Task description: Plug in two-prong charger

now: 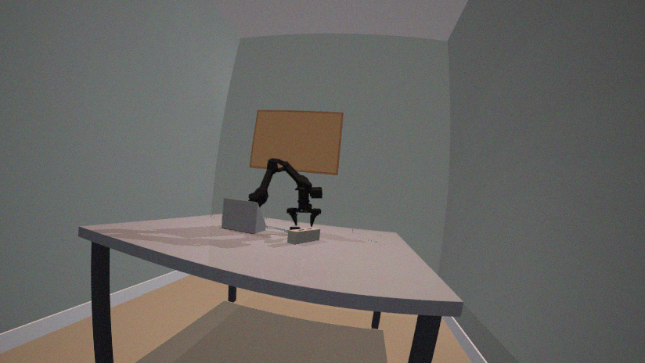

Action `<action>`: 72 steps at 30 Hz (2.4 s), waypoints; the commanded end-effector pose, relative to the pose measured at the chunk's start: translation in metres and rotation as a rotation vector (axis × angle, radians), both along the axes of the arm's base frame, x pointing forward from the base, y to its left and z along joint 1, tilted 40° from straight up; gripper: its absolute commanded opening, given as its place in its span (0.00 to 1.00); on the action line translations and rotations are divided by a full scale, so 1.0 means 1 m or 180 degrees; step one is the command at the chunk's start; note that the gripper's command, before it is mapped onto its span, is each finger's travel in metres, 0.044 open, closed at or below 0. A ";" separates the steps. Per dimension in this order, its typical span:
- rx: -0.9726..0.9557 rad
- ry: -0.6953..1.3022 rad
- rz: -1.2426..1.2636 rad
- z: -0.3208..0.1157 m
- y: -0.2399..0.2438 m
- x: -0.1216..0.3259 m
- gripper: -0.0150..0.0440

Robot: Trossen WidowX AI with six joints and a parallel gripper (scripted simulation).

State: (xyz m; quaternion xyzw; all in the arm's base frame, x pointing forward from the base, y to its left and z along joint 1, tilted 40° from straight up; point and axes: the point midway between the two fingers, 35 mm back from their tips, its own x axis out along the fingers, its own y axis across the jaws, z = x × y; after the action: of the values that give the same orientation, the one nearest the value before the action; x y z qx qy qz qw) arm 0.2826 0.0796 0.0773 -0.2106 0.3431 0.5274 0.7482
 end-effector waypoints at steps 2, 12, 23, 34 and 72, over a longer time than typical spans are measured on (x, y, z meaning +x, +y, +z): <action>-0.0022 0.0386 -0.0283 -0.008 -0.017 -0.007 1.00; -0.0012 0.1185 -0.0870 -0.018 -0.050 -0.027 1.00; 0.0010 0.1560 -0.1131 -0.021 -0.063 -0.038 1.00; 0.0012 0.1560 -0.1131 -0.032 -0.053 -0.037 1.00; 0.0005 0.1530 -0.1123 -0.067 -0.024 -0.031 0.82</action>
State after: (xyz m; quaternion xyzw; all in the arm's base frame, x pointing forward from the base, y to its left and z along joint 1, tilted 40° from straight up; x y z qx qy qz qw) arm 0.2516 0.0558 0.0096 -0.0157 0.5418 0.4240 0.7255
